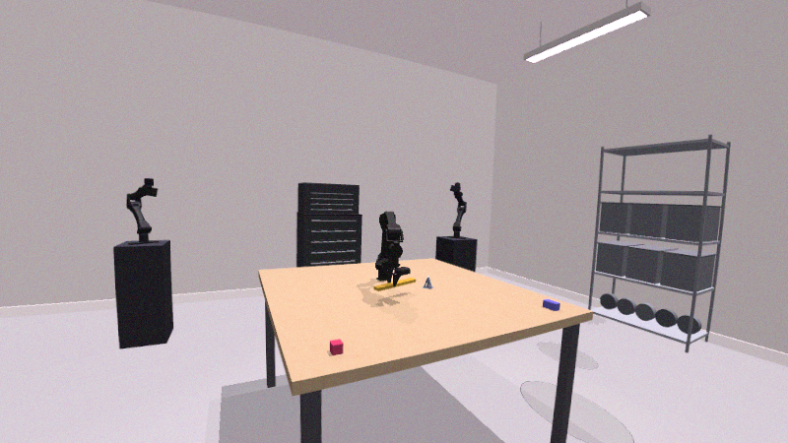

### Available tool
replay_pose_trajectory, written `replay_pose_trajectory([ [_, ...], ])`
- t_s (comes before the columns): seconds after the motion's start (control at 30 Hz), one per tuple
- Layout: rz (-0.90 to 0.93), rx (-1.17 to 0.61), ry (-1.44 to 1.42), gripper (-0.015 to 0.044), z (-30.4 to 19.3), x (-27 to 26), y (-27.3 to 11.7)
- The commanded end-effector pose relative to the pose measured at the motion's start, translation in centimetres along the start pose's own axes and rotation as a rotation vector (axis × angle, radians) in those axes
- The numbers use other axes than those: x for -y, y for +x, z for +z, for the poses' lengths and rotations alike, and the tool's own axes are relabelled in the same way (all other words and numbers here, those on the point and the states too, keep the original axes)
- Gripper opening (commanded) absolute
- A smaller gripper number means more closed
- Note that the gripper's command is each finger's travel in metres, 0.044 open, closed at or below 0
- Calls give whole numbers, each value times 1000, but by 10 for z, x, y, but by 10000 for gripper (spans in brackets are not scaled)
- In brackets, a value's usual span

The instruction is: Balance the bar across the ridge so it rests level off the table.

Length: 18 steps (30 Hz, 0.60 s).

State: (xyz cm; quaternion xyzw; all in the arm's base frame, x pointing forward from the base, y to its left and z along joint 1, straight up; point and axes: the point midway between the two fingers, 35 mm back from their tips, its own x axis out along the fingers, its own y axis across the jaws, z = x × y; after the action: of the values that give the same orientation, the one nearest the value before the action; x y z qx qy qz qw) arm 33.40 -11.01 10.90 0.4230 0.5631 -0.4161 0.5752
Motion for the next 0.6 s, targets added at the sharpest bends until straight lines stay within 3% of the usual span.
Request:
replay_pose_trajectory([
  [0.0, 13, 13, 2, 0, 1, 0, -17],
  [0.57, 12, 14, 4, 0, -3, 4, -54],
])
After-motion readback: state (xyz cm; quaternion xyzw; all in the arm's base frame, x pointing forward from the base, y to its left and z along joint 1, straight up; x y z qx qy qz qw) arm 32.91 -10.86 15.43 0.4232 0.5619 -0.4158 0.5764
